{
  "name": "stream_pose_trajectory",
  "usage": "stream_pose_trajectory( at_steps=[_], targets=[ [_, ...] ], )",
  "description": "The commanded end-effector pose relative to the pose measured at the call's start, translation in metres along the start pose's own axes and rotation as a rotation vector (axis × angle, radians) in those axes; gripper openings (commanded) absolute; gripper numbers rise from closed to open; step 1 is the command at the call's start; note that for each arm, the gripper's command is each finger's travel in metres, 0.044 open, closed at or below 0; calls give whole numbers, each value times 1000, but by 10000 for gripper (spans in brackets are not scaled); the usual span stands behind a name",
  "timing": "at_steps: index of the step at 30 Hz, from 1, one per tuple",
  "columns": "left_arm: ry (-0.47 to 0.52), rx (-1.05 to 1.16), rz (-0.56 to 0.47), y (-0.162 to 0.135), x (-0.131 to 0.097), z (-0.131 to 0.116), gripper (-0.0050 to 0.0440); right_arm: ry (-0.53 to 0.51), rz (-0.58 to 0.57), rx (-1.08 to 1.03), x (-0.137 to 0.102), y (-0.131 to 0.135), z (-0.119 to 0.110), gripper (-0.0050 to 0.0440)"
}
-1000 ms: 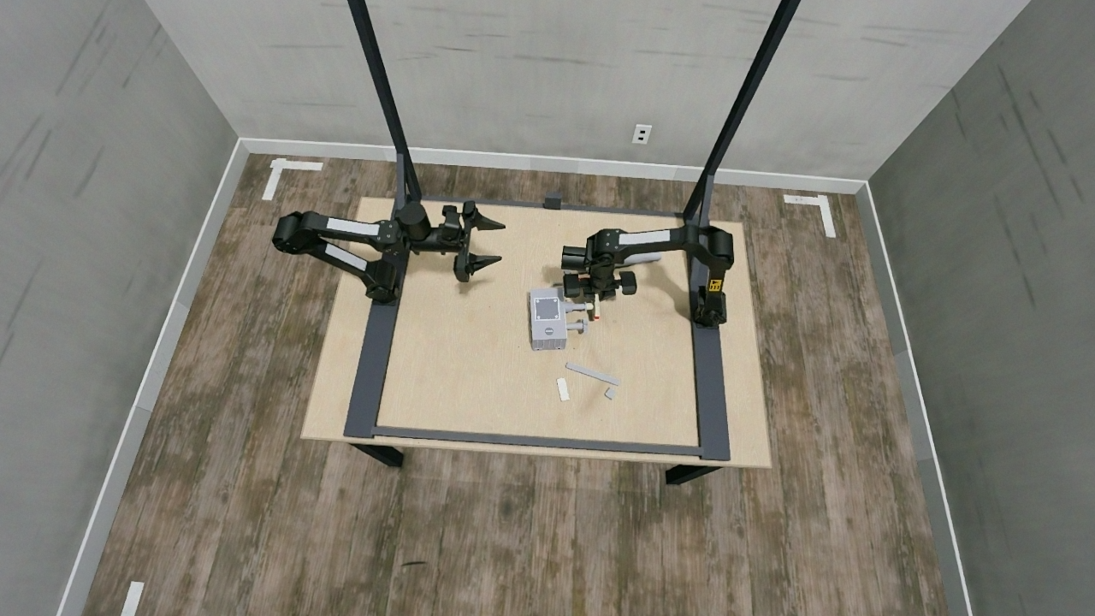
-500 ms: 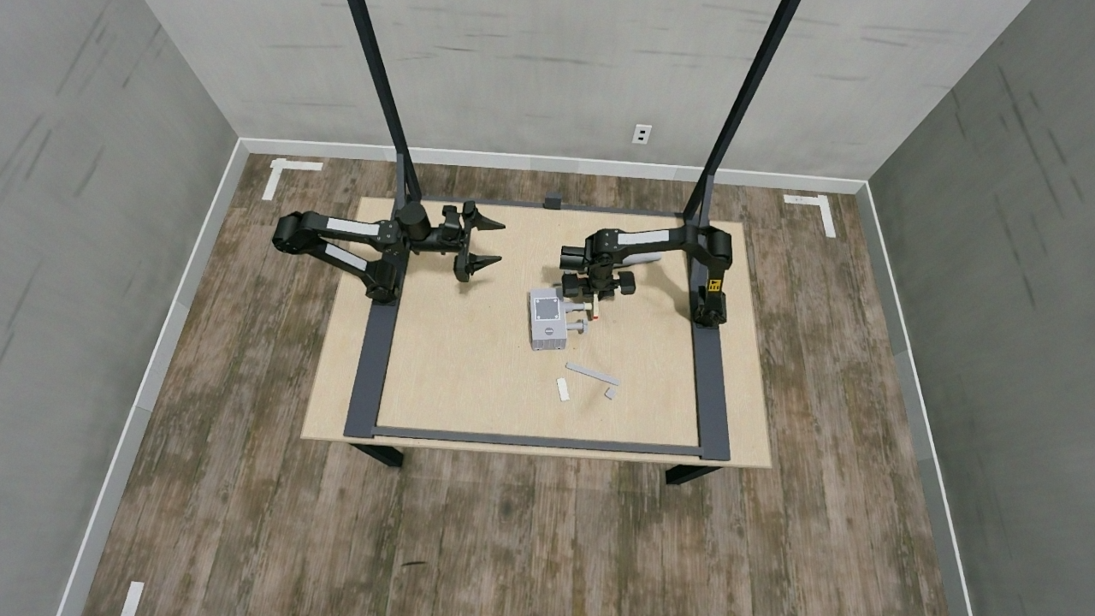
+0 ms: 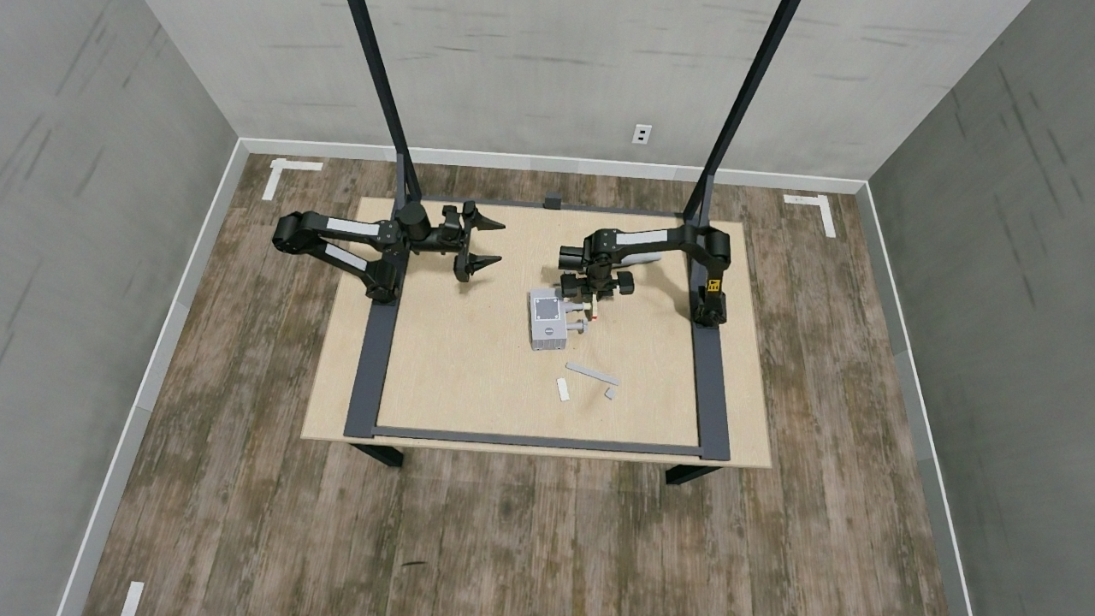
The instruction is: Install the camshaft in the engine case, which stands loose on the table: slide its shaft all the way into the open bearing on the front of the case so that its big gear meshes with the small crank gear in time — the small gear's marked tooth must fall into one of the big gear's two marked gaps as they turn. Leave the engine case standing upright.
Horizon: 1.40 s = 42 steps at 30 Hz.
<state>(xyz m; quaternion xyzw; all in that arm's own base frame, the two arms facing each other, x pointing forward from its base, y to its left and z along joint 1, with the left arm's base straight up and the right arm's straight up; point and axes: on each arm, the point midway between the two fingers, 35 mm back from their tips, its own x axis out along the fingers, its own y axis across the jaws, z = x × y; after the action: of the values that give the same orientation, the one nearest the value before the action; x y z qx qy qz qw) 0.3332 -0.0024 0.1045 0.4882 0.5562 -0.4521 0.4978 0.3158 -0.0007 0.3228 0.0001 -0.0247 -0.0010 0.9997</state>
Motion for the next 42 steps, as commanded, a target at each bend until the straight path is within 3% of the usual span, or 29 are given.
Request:
stream_pose_trajectory(
  at_steps=[1,42],
  targets=[
    [-4,-4,25,7,-6,-2,-50,-39,11,5,-1,3,16,400],
    [-6,-2,18,16,-6,-1,-50,-39,11,5,-1,3,16,400]
  ],
)
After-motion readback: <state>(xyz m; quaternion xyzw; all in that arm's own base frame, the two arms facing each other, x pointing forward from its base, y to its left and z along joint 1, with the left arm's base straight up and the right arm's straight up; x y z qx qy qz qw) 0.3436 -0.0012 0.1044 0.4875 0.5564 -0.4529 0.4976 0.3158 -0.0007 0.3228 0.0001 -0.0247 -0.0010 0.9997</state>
